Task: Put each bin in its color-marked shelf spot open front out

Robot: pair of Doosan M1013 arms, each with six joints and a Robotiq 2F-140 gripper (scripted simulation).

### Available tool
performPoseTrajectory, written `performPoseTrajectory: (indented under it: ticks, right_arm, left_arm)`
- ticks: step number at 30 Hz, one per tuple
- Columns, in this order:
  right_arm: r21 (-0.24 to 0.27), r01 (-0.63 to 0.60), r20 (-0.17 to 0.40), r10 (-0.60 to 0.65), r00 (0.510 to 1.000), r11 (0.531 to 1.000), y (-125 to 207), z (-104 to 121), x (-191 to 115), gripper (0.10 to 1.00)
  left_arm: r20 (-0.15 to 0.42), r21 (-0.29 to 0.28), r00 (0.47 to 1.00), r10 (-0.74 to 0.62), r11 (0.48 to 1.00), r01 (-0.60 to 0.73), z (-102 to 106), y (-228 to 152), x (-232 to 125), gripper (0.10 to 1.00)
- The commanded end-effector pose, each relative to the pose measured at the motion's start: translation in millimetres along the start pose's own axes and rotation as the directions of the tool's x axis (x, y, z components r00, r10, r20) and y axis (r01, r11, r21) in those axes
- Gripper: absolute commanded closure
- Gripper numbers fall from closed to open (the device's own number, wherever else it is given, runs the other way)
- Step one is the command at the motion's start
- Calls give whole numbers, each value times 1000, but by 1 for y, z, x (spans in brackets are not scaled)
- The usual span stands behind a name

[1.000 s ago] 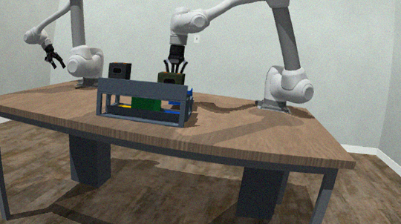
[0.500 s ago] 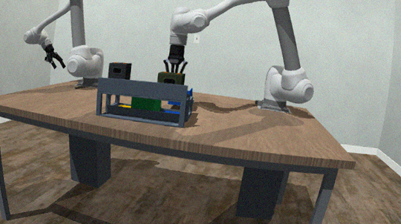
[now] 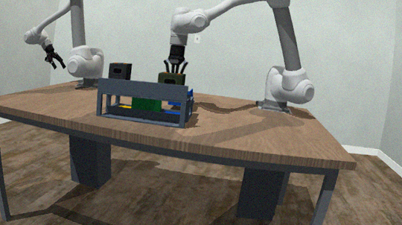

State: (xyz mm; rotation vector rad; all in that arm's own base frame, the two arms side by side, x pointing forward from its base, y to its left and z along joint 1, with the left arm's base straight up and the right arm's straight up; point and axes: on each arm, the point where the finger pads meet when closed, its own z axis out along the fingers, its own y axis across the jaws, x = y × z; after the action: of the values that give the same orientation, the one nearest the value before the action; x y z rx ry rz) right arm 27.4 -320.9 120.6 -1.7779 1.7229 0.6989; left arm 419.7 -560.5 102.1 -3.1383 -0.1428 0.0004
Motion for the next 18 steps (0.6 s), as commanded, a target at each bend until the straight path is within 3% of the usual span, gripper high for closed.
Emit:
performPoseTrajectory:
  ticks: [1,18]
  right_arm:
    - [0,0,-1,0,1000,1000,0,0,0,98]
    - [0,0,-1,0,1000,1000,0,0,0,98]
  left_arm:
    - [-1,-1,1000,1,1000,-1,-1,0,0,999]
    - [-1,-1,1000,7,1000,-7,-1,1,0,999]
